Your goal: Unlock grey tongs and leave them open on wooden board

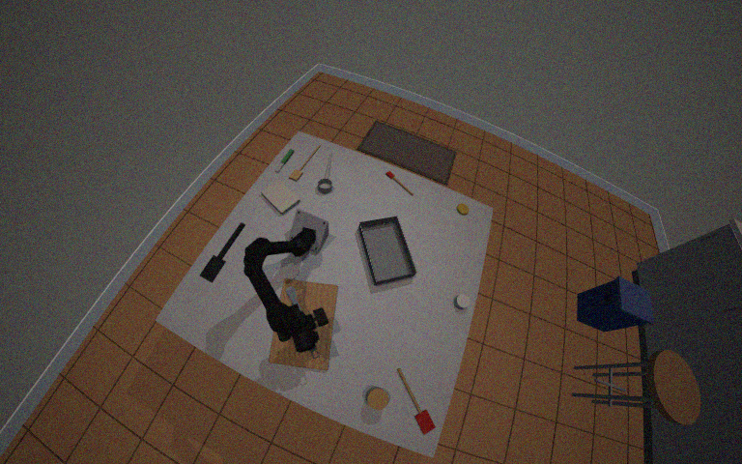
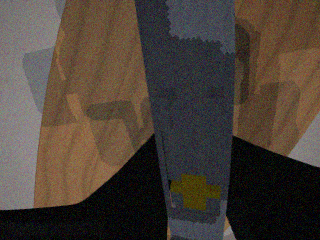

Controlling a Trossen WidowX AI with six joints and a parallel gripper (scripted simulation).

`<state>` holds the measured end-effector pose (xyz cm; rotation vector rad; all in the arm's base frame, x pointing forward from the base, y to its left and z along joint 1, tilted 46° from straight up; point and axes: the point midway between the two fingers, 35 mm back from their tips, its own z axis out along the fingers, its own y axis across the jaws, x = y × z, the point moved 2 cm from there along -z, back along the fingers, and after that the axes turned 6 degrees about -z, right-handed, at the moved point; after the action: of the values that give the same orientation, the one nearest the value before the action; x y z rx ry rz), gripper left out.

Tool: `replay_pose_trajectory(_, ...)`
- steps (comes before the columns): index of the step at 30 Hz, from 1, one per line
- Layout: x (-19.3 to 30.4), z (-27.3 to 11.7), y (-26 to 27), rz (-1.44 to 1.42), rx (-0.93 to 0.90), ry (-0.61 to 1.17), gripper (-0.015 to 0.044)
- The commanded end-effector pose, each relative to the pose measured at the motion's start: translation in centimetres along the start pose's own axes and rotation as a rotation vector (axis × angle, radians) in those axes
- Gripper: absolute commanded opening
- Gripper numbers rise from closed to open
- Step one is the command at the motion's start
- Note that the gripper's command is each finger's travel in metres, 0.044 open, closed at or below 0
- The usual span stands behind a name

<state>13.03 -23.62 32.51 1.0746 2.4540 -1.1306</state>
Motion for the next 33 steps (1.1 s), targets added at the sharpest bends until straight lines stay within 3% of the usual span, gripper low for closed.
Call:
replay_pose_trajectory(1,0.2,0.8,0.2,-0.007,-0.001,0.01,-0.015)
replay_pose_trajectory(21,0.6,3.1,0.0,-0.005,0.019,0.028,-0.015)
replay_pose_trajectory(33,0.5,2.8,-0.2,0.001,0.025,0.024,0.0165)
